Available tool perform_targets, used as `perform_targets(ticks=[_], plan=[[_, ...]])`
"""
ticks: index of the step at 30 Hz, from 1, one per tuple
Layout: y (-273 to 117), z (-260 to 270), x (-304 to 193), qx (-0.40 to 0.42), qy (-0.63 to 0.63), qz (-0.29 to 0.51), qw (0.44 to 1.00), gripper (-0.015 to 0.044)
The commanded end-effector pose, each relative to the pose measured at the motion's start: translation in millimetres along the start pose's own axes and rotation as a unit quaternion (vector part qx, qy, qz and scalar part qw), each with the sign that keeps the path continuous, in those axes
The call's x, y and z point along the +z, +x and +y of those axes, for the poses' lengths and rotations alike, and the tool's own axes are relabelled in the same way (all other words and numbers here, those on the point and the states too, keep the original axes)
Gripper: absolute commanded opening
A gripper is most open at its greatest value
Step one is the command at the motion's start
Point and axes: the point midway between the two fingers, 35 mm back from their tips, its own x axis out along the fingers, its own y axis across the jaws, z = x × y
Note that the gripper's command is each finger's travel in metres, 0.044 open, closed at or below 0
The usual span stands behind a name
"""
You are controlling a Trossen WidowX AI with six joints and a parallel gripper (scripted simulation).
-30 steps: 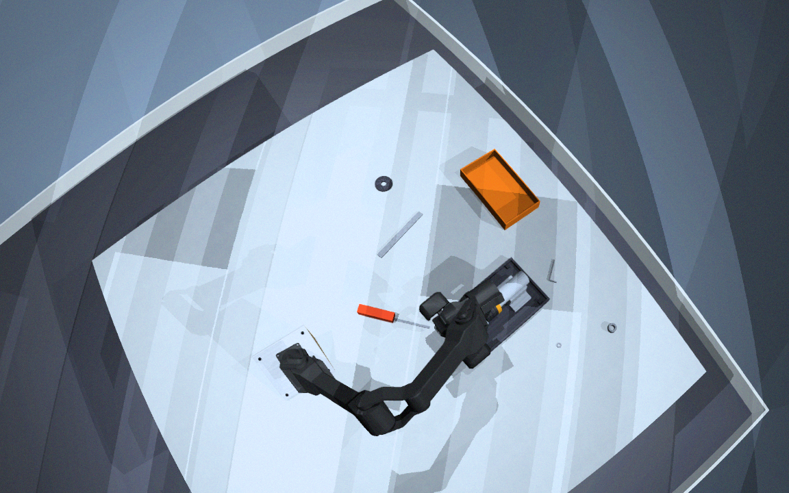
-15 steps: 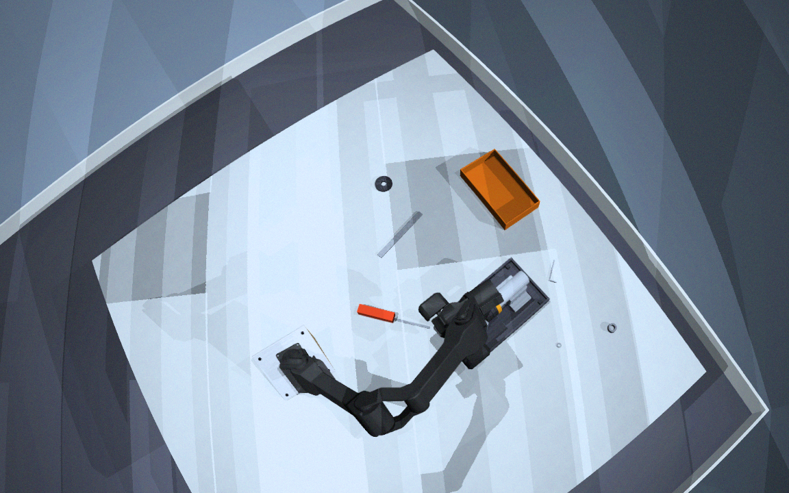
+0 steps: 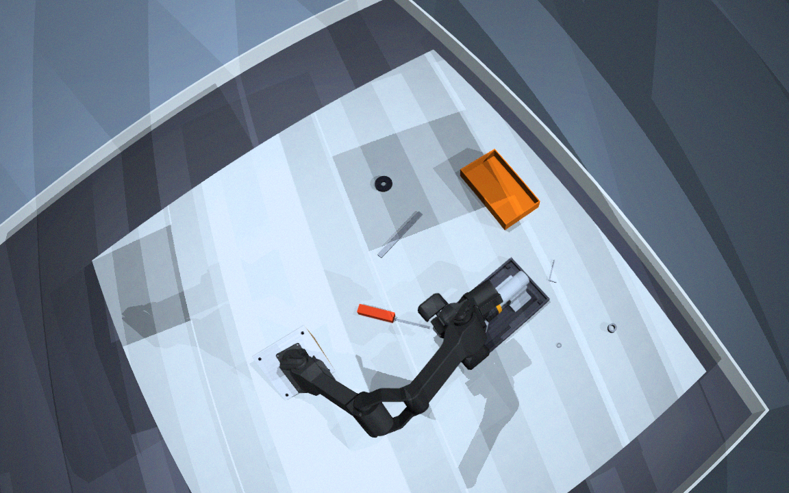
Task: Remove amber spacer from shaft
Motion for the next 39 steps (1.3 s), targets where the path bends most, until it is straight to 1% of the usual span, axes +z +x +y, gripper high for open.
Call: perform_targets(ticks=[1,39], plan=[[0.1,-0.3,-1.2,-0.001,-0.001,0.001,1.0,0.0],[0.1,-0.2,-6.2,-0.001,-0.001,0.001,1.0,0.0]])
